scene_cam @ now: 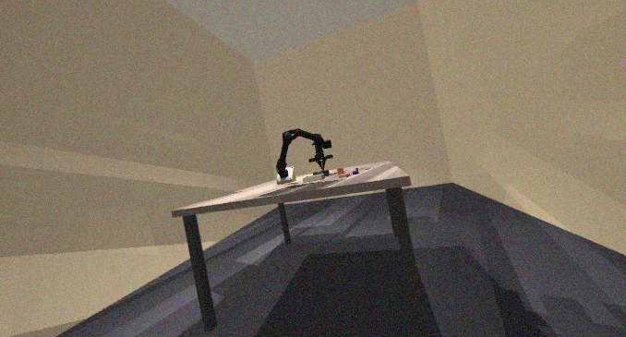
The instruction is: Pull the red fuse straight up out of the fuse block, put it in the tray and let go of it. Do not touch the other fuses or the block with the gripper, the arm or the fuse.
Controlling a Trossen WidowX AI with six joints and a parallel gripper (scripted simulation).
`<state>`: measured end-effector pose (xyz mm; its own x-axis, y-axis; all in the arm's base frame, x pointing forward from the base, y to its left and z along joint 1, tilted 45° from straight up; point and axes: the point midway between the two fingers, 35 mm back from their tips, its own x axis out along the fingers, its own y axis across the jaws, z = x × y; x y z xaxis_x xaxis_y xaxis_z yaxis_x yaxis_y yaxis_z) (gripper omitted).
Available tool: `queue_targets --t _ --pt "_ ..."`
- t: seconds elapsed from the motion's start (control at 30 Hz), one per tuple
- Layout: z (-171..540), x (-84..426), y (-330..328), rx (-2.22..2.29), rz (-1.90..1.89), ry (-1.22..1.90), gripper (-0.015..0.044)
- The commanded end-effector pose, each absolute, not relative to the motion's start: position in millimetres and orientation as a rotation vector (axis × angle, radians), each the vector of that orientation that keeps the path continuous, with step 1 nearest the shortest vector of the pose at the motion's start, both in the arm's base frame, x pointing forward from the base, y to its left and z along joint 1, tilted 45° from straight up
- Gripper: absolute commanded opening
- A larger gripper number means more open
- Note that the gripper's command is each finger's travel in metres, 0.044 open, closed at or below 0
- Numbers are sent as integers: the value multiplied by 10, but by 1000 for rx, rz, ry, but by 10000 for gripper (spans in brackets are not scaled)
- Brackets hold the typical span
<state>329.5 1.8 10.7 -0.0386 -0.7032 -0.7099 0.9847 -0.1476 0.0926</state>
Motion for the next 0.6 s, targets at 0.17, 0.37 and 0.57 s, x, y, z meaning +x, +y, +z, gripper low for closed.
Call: queue_targets --t 0.17,0.37,0.57 --pt "139 3298 55 745 -1583 506 0" --pt "160 3299 76 745 -1583 506 0" --pt "182 3299 97 744 -1582 507 0"
